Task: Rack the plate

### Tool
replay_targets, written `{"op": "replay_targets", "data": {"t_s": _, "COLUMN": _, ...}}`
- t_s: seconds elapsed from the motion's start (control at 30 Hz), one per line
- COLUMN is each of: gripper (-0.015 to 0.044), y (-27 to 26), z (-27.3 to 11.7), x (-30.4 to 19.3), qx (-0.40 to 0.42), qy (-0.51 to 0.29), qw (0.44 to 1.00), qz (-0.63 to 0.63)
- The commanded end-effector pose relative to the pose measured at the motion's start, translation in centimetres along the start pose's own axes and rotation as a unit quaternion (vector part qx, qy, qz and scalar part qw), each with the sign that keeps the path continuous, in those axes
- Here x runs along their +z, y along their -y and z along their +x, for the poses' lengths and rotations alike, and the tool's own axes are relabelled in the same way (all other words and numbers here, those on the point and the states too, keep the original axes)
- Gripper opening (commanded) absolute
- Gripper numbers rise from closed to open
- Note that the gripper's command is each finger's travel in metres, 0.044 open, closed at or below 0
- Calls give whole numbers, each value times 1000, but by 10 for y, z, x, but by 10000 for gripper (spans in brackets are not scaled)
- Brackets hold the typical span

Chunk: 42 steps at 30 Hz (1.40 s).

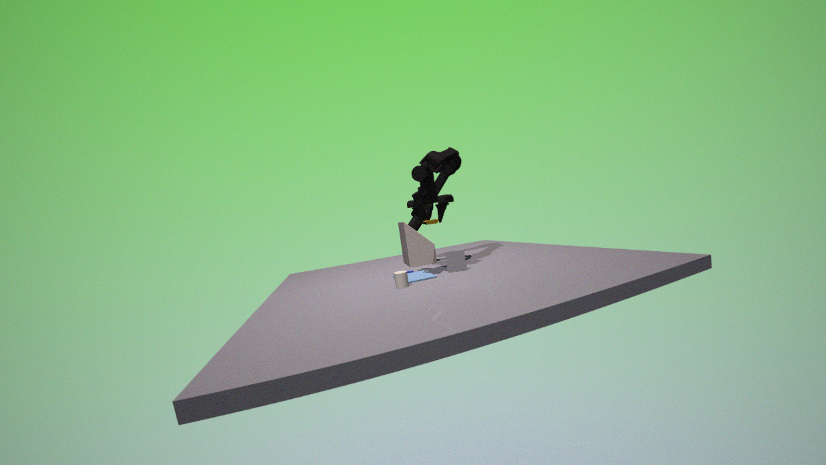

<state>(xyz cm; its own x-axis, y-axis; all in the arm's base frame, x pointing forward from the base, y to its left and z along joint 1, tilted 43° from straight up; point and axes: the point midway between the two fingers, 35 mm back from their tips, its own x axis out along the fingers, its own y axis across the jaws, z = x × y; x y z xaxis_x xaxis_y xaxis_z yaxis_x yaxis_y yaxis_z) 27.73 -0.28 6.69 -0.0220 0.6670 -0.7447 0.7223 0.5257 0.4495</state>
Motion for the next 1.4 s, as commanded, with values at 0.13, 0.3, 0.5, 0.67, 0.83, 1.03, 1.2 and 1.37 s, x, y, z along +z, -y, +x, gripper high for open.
{"op": "replay_targets", "data": {"t_s": 0.13, "gripper": 0, "y": -8, "z": 0, "x": -35, "qx": 2, "qy": -1, "qw": 992, "qz": 129}}
{"op": "replay_targets", "data": {"t_s": 0.3, "gripper": 0, "y": -10, "z": 1, "x": -57, "qx": 3, "qy": -2, "qw": 977, "qz": 213}}
{"op": "replay_targets", "data": {"t_s": 0.5, "gripper": 0, "y": -10, "z": 4, "x": -83, "qx": 3, "qy": -5, "qw": 950, "qz": 312}}
{"op": "replay_targets", "data": {"t_s": 0.67, "gripper": 0, "y": -8, "z": 6, "x": -103, "qx": 3, "qy": -7, "qw": 920, "qz": 391}}
{"op": "replay_targets", "data": {"t_s": 0.83, "gripper": 0, "y": -5, "z": 10, "x": -123, "qx": 2, "qy": -11, "qw": 884, "qz": 468}}
{"op": "replay_targets", "data": {"t_s": 1.03, "gripper": 0, "y": -2, "z": 11, "x": -132, "qx": 1, "qy": -12, "qw": 863, "qz": 505}}
{"op": "replay_targets", "data": {"t_s": 1.2, "gripper": 0, "y": 2, "z": 19, "x": -130, "qx": -17, "qy": 8, "qw": 869, "qz": 494}}
{"op": "replay_targets", "data": {"t_s": 1.37, "gripper": 0, "y": 12, "z": 32, "x": -126, "qx": -51, "qy": 50, "qw": 880, "qz": 470}}
